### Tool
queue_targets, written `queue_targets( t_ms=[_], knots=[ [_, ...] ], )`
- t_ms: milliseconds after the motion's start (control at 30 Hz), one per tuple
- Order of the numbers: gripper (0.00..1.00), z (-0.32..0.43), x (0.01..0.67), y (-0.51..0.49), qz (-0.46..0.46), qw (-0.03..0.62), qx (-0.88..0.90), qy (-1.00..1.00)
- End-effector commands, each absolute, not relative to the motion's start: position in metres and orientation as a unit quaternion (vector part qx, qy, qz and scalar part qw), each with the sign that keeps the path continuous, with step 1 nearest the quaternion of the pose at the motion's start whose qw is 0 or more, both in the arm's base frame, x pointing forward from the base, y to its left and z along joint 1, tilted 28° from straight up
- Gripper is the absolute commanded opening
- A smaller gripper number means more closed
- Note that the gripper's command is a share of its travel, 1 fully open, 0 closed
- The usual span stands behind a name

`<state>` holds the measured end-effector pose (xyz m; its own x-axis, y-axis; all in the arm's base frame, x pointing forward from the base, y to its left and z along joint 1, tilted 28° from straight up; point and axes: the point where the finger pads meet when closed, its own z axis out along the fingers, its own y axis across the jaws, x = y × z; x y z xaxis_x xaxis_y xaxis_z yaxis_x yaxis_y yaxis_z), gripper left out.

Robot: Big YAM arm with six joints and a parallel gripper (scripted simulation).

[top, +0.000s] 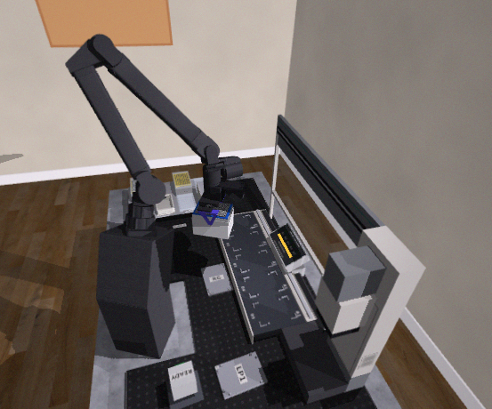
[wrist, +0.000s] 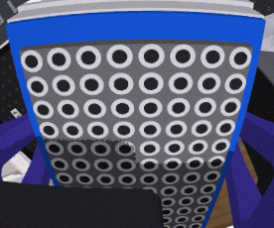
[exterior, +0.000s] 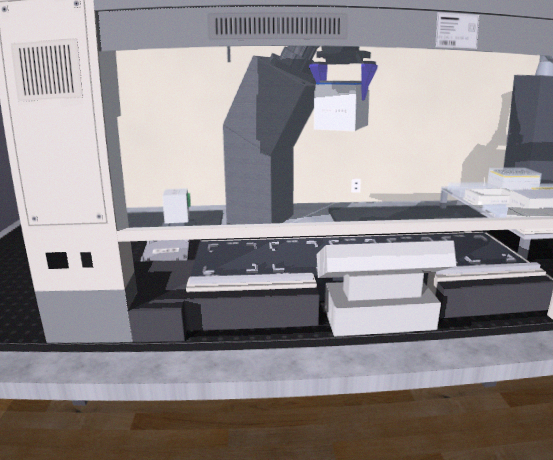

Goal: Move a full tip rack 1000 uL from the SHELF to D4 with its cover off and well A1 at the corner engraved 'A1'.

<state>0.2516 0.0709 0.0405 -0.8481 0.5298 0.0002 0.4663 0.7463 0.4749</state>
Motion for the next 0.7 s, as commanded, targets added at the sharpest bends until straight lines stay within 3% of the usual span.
queue_targets(
  t_ms=[0,667],
  knots=[
    [0.0,0.0517,0.2609,0.0659,0.234,0.094,0.221,0.942],
    [0.0,0.0519,0.261,0.066,0.216,0.131,0.068,0.965]
  ],
)
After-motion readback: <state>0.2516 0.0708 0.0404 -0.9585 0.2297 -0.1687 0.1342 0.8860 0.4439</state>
